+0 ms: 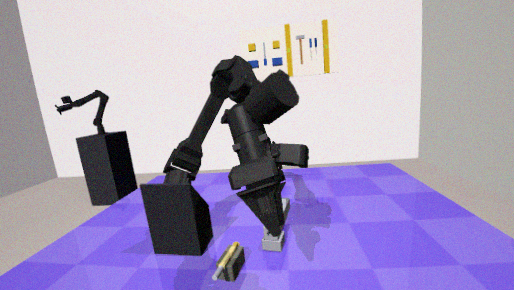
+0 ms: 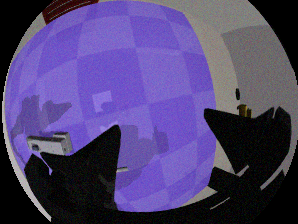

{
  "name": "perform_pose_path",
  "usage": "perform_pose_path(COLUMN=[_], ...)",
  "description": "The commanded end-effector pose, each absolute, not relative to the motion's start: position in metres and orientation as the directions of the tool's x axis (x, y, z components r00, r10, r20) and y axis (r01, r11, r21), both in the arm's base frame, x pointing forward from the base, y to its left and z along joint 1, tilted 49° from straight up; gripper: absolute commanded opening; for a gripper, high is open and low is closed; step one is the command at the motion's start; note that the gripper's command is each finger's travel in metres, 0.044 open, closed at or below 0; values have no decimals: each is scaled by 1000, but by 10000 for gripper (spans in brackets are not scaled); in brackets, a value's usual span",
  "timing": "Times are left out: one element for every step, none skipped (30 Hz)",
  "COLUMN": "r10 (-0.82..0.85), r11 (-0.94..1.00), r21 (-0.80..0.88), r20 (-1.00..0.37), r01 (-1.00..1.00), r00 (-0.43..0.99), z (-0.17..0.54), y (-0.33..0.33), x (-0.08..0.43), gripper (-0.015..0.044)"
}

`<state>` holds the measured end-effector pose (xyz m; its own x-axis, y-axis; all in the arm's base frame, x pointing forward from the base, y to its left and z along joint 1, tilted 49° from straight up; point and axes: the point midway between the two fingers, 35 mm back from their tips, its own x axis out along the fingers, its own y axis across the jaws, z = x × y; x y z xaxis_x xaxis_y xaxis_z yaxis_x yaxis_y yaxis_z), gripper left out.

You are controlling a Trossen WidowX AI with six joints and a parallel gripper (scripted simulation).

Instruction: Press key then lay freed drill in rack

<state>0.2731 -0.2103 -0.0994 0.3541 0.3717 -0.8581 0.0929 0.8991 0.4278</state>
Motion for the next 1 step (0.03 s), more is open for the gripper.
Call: perform_pose_path(r10=[212], r11=[698], r21=[471], r20=[-855], r01=[539], r00=[473], z=[-62], y=[-254], x=[322], gripper=[440])
